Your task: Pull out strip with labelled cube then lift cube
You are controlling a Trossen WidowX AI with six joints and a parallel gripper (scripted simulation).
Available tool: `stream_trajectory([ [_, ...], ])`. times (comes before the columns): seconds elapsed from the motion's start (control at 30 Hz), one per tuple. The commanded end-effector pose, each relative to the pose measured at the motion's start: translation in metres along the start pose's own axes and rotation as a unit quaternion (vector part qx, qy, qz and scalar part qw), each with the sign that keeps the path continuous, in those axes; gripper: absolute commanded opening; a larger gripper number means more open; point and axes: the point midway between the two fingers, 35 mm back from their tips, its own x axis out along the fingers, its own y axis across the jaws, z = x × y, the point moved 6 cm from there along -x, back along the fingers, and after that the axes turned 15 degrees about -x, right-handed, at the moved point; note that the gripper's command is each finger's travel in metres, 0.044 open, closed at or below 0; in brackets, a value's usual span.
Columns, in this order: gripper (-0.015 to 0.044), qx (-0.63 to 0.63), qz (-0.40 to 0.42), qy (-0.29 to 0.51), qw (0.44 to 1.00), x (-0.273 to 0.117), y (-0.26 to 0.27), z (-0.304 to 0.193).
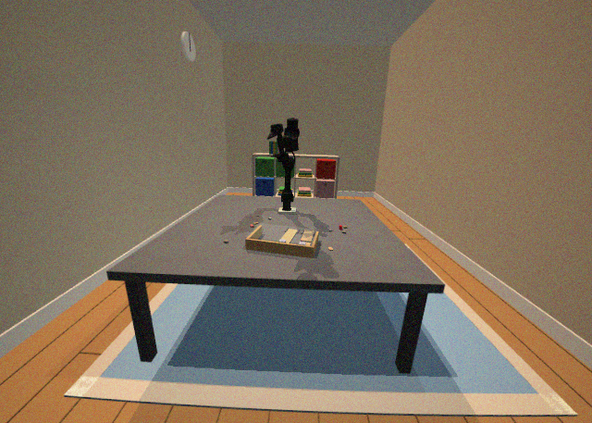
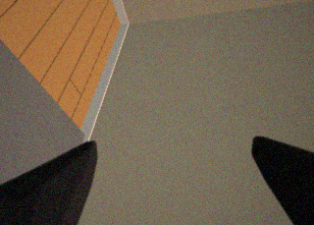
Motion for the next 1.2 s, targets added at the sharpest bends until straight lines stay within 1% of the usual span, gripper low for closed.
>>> stream_trajectory([
  [0.0, 0.0400, 0.003, 0.001, -0.002, 1.000, 0.000, 0.001, 0.000],
  [0.23, 0.0400, 0.117, 0.037, -0.062, 0.991, -0.010, 0.036, 0.001],
  [0.47, 0.0400, 0.242, 0.097, -0.114, 0.959, -0.026, 0.089, 0.001],
  [0.73, 0.0400, 0.380, 0.186, -0.150, 0.894, -0.049, 0.165, -0.003],
  [1.03, 0.0400, 0.516, 0.298, -0.154, 0.788, -0.080, 0.266, -0.010],
  [1.17, 0.0400, 0.525, 0.307, -0.153, 0.779, -0.083, 0.274, -0.011],
])
